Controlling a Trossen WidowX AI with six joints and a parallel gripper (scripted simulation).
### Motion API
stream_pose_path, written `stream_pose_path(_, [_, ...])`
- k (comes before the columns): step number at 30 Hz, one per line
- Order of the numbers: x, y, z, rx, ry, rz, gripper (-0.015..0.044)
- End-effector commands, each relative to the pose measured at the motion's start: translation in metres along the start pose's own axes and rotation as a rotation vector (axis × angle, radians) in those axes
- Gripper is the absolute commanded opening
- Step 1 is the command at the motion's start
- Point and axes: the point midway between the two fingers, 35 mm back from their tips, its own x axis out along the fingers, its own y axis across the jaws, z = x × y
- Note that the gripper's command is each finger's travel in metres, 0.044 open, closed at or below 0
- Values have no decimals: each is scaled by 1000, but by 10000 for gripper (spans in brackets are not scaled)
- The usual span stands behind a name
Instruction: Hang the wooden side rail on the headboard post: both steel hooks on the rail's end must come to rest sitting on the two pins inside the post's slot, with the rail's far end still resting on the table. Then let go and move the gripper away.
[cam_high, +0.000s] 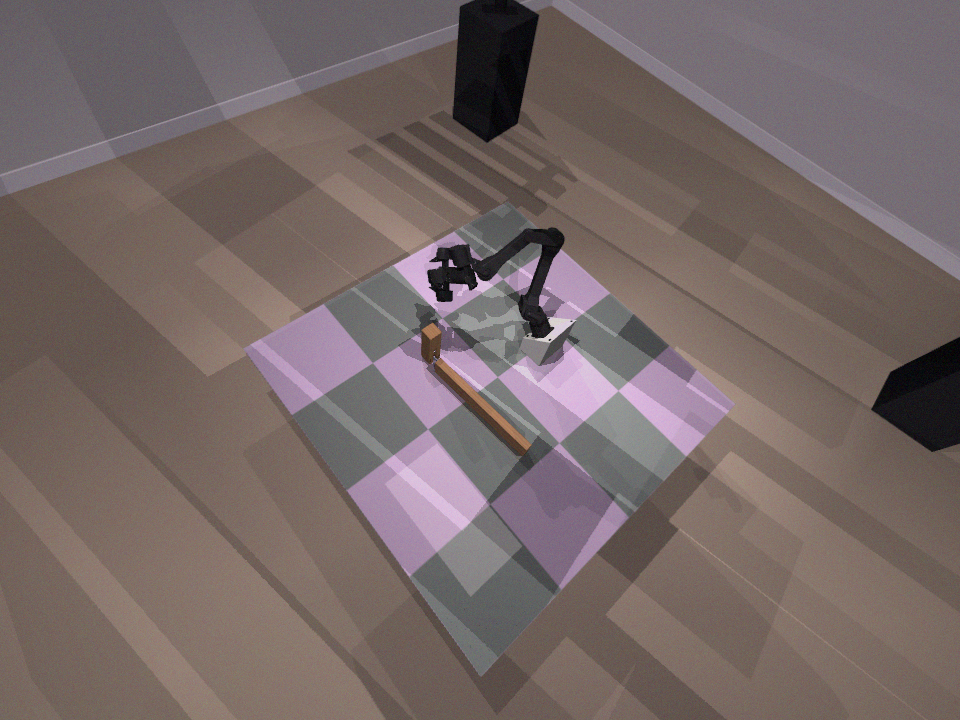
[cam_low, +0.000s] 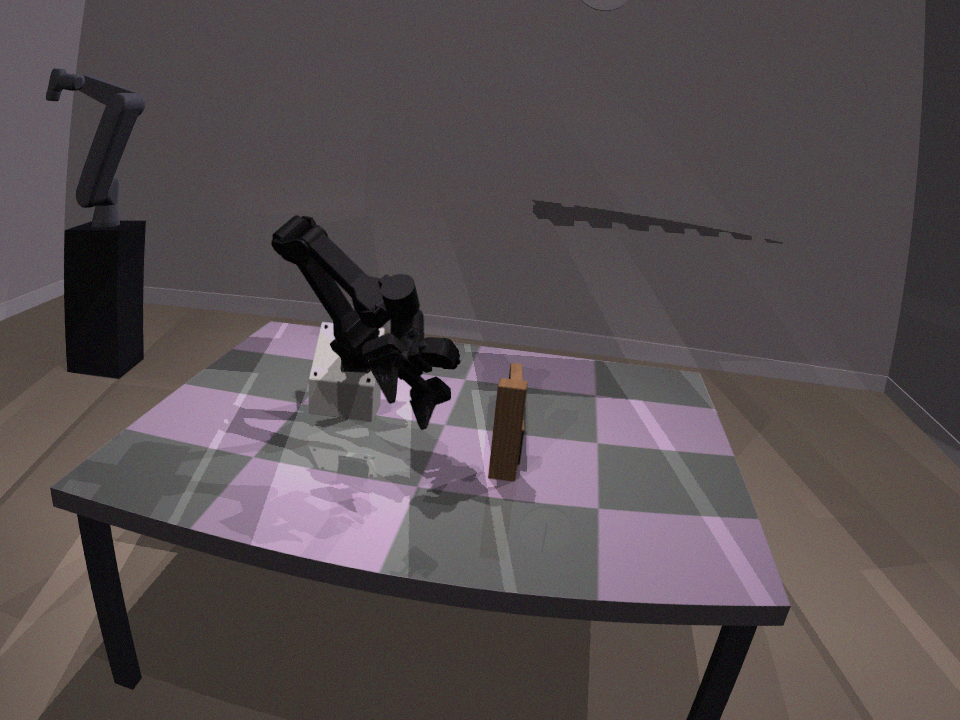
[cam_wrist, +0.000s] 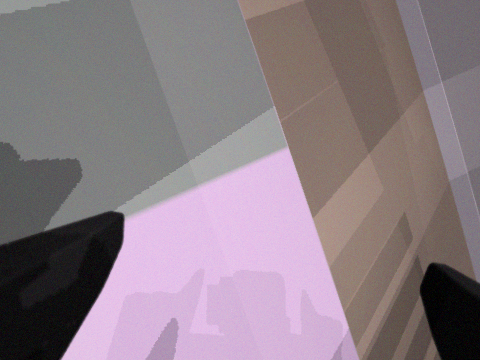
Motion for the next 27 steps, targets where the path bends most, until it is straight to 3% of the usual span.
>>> stream_pose_path(1, [-27, 66, 33, -446, -140, 204, 440])
stream_pose_path(8, [-82, 132, 64, -1024, -424, 338, 440])
stream_pose_path(14, [-137, 174, 71, -1542, -706, 329, 440])
stream_pose_path(18, [-149, 185, 61, -1769, -778, 298, 440])
stream_pose_path(24, [-168, 202, 18, -2446, -910, 161, 440])
stream_pose_path(27, [-170, 203, 13, -2520, -925, 141, 440])
